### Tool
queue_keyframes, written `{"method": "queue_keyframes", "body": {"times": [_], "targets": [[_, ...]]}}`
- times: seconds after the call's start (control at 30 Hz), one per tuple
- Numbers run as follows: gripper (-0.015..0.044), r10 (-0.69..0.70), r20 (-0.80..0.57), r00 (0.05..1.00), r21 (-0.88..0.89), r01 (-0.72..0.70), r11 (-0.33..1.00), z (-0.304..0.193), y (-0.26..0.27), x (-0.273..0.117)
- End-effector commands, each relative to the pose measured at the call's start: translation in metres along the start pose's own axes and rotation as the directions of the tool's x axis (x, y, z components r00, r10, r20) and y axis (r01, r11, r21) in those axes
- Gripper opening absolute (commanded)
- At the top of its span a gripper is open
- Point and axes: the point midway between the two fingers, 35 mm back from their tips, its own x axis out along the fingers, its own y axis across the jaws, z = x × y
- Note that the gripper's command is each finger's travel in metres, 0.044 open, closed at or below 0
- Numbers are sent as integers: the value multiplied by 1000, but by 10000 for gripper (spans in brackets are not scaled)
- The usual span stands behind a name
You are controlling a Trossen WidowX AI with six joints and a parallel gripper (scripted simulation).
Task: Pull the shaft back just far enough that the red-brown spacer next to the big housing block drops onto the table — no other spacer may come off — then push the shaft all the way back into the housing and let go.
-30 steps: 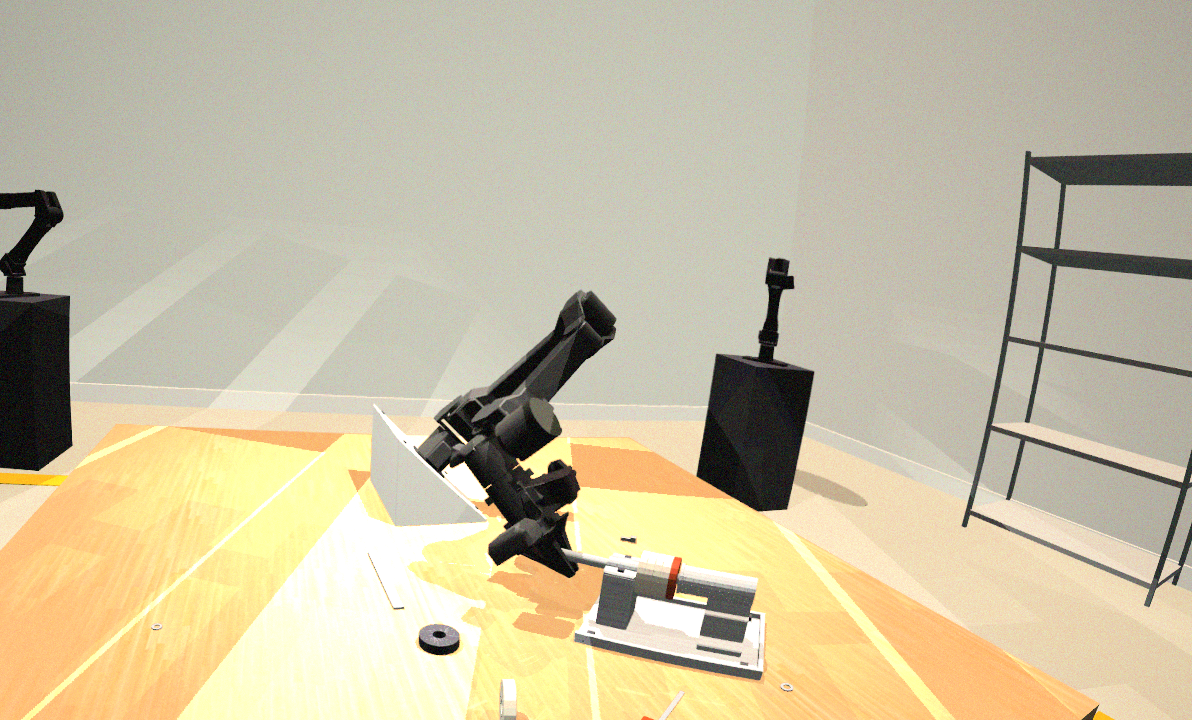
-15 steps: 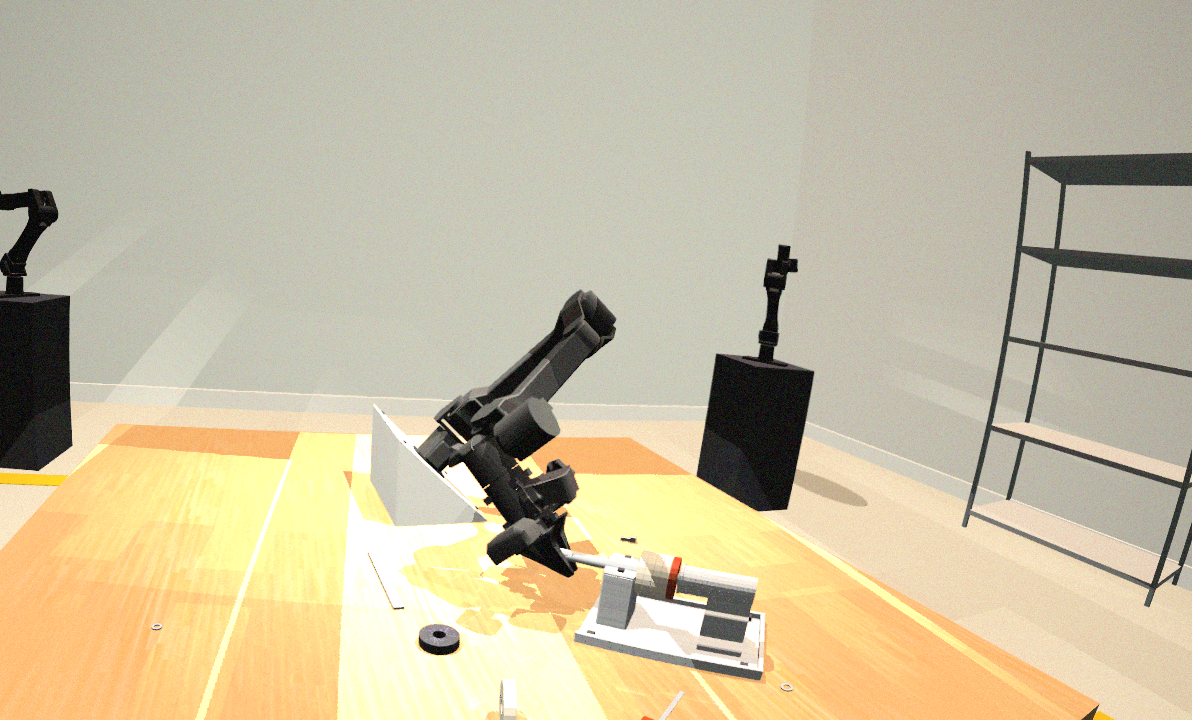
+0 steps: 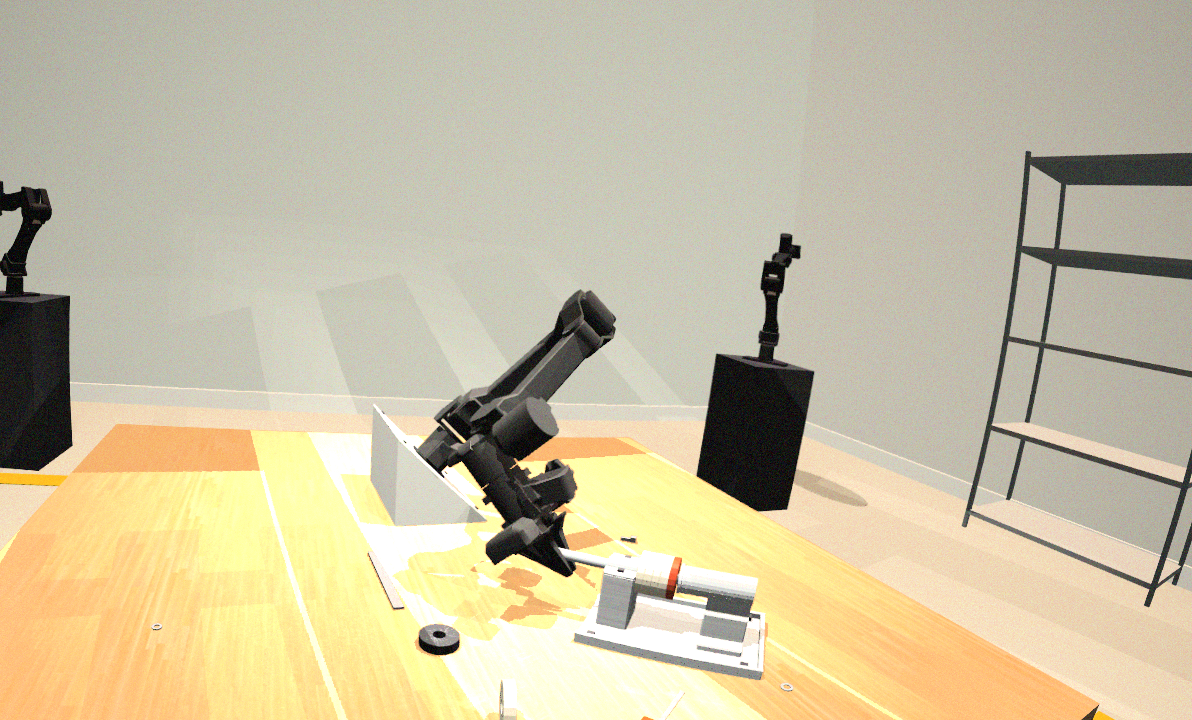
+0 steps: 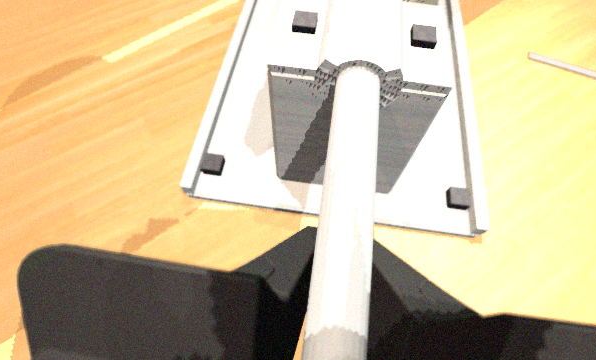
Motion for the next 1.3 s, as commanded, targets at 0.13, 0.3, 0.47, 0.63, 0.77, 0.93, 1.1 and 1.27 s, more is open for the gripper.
{"method": "queue_keyframes", "body": {"times": [0.13, 0.3, 0.47, 0.63, 0.77, 0.93, 1.1, 1.27], "targets": [[0, 2, 0, 1000, -2, -2, 1000, -1, 0, -1], [0, 2, 0, 1000, -2, -2, 1000, -2, 0, -2], [0, 2, 0, 1000, -2, -2, 1000, -2, 0, -2], [0, 2, 0, 1000, -2, -2, 1000, -3, 0, -2], [0, 2, 0, 1000, -2, -2, 1000, -3, 0, -3], [0, 2, 0, 1000, -2, -2, 1000, -3, 0, -3], [0, 2, 0, 1000, -2, -2, 1000, -4, 0, -4], [0, 2, 0, 1000, -2, -2, 1000, -4, 0, -4]]}}
